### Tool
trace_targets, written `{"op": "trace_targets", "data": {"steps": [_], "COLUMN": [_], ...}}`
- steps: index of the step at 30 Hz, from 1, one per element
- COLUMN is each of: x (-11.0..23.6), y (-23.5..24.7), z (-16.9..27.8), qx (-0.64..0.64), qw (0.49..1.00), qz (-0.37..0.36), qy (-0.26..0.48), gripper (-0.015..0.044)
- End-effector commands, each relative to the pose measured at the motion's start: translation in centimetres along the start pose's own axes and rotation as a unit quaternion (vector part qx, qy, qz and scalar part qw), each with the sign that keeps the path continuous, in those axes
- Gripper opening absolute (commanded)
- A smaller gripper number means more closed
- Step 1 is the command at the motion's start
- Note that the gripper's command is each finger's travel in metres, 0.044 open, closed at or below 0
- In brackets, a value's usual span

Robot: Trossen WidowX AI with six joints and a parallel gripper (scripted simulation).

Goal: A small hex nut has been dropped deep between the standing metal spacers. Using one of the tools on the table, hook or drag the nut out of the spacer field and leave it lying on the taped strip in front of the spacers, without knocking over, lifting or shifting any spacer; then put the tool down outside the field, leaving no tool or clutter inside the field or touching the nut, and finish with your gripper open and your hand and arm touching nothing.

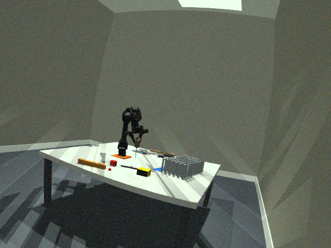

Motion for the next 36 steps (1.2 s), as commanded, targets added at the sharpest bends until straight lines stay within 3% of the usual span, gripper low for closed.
{"op": "trace_targets", "data": {"steps": [1,18,36], "x": [0.0,-0.5,-0.8], "y": [1.0,5.5,9.3], "z": [0.7,4.8,9.6], "qx": [0.053,0.337,0.609], "qw": [0.999,0.941,0.792], "qz": [0.004,0.027,0.048], "qy": [-0.003,-0.002,-0.003], "gripper": [0.0000,0.0000,0.0000]}}
Point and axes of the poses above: the point midway between the two fingers, 35 mm back from their tips, its own x axis back along the fingers, its own y axis across the jaws, z = x × y, the point moved 3 cm from there along x, back along the fingers, and after that the axes turned 13 degrees about -x, right-handed, at the moved point
